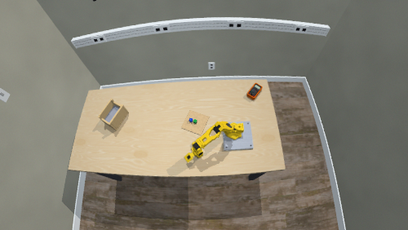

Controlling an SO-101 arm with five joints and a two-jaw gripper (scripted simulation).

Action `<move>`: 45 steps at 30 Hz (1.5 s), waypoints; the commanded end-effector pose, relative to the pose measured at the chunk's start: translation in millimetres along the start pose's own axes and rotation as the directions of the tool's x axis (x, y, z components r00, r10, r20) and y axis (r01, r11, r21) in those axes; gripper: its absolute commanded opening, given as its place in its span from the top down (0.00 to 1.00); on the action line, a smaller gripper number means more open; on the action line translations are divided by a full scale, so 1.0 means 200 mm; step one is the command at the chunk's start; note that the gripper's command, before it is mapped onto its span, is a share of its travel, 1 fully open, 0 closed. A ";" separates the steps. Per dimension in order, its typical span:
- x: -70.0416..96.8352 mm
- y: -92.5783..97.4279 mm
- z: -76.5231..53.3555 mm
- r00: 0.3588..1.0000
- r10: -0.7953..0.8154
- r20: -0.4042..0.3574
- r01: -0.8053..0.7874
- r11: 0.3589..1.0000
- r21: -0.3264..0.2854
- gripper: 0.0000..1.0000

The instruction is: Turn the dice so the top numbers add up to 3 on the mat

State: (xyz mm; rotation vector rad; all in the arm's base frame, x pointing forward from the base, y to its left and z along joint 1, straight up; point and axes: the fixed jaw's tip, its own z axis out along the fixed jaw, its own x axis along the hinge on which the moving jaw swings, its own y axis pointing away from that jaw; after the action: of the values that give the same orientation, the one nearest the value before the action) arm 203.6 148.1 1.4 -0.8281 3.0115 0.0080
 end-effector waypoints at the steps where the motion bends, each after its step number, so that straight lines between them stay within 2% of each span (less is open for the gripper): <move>1: 0.02 -0.01 0.03 1.000 0.003 -0.028 -0.003 1.000 0.001 0.76; 18: 0.02 -0.04 0.03 1.000 0.003 -0.028 -0.003 1.000 0.001 0.87; 39: 0.02 -0.05 0.03 1.000 0.003 -0.028 -0.003 1.000 0.000 0.91; 45: 0.02 -0.05 0.03 1.000 0.003 -0.028 -0.003 1.000 0.000 0.96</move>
State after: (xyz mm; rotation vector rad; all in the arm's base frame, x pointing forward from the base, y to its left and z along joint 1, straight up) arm 207.4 141.1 0.7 -0.8191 3.0167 0.0062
